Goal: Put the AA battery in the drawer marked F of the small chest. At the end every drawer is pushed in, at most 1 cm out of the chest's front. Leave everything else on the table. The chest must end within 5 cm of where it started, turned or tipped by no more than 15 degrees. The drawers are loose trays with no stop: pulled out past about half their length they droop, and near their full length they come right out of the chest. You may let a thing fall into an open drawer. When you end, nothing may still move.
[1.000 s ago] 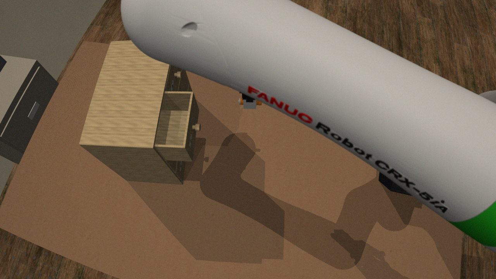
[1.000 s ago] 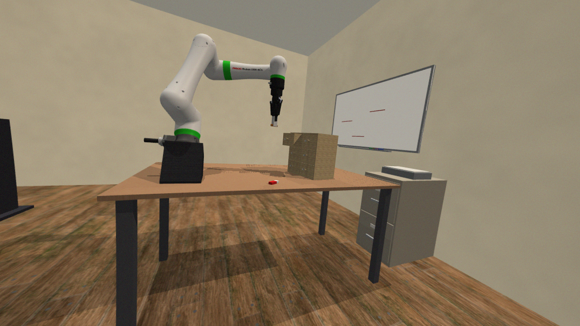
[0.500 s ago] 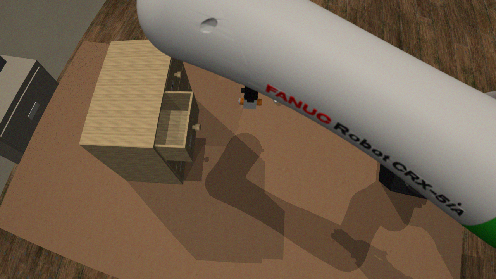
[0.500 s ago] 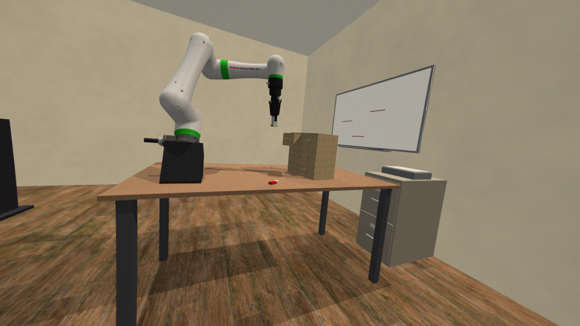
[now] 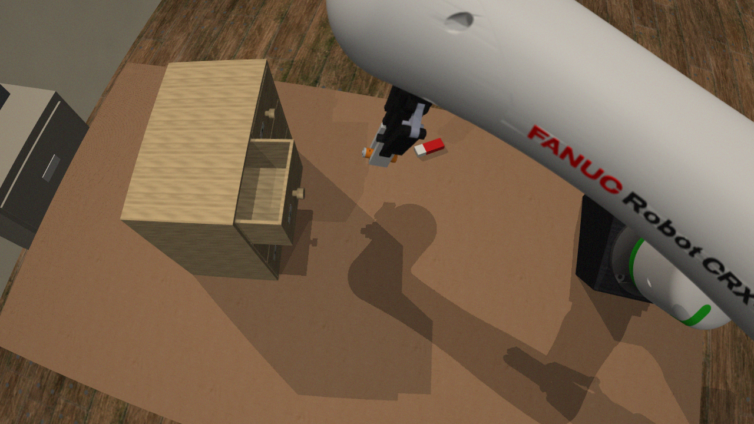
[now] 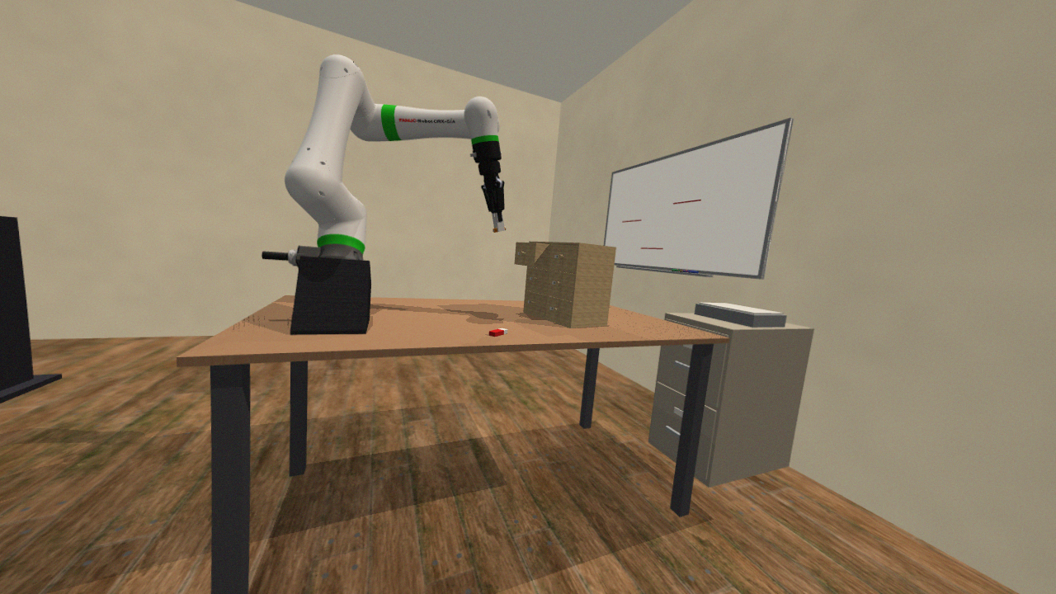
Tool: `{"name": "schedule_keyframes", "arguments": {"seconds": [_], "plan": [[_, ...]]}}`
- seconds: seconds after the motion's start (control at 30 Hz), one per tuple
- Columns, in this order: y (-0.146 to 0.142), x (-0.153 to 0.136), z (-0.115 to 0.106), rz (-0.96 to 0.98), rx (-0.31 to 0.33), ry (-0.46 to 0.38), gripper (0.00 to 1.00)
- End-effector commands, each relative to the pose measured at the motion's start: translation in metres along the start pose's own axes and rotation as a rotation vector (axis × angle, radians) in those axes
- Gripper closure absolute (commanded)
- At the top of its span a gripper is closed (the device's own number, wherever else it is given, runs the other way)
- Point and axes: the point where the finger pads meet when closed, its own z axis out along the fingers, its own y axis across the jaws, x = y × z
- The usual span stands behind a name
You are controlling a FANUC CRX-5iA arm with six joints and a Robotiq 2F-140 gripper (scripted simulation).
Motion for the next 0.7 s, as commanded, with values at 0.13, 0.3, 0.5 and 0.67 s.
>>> {"name": "schedule_keyframes", "arguments": {"seconds": [0.13,0.3,0.5,0.67], "plan": [[0.000,-0.004,0.002,-0.003,0.001,0.197,0.94],[0.000,-0.009,0.003,-0.003,0.001,0.383,0.94],[0.000,-0.013,0.005,-0.003,0.002,0.578,0.94],[0.000,-0.016,0.006,-0.003,0.002,0.681,0.94]]}}
